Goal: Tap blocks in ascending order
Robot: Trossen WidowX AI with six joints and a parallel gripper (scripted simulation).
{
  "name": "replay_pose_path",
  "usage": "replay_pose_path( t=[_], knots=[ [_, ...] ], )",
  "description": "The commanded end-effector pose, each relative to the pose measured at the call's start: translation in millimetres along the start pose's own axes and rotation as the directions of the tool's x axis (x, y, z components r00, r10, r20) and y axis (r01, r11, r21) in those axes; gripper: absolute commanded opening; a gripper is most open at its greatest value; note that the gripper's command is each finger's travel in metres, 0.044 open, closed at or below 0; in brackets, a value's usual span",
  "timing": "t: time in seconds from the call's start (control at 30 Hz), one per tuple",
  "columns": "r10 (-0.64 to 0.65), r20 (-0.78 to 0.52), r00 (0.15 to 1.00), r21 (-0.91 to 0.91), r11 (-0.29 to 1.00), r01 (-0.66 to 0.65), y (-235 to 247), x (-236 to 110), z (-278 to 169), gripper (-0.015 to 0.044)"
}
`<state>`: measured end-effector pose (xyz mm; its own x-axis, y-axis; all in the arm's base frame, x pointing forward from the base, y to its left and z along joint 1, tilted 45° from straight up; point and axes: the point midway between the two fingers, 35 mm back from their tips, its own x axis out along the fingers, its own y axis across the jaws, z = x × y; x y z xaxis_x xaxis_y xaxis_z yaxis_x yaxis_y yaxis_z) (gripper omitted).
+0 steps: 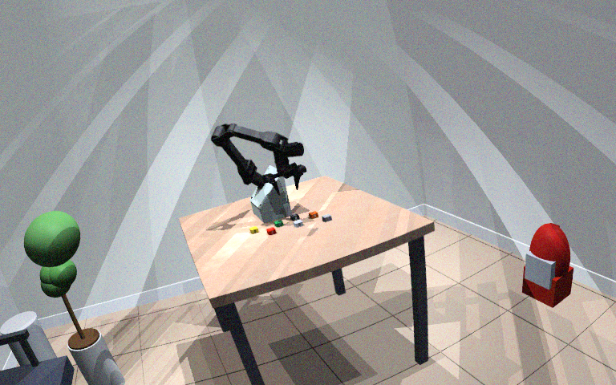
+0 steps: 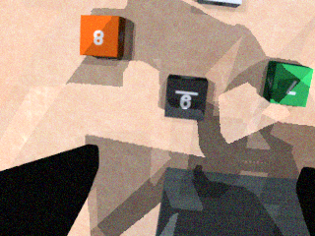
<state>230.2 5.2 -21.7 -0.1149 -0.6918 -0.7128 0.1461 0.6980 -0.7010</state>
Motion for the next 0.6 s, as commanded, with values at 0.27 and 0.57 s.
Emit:
replay_pose_path(
  t=[0.27, 0.57],
  knots=[
    [0.003, -0.006, 1.0, 0.004, 1.0, -0.003, 23.5, -1.1, 16.8, 0.04],
    [0.006, -0.004, 1.0, 0.006, 1.0, -0.006, 67.2, 0.3, 44.9, 0.04]
  ],
)
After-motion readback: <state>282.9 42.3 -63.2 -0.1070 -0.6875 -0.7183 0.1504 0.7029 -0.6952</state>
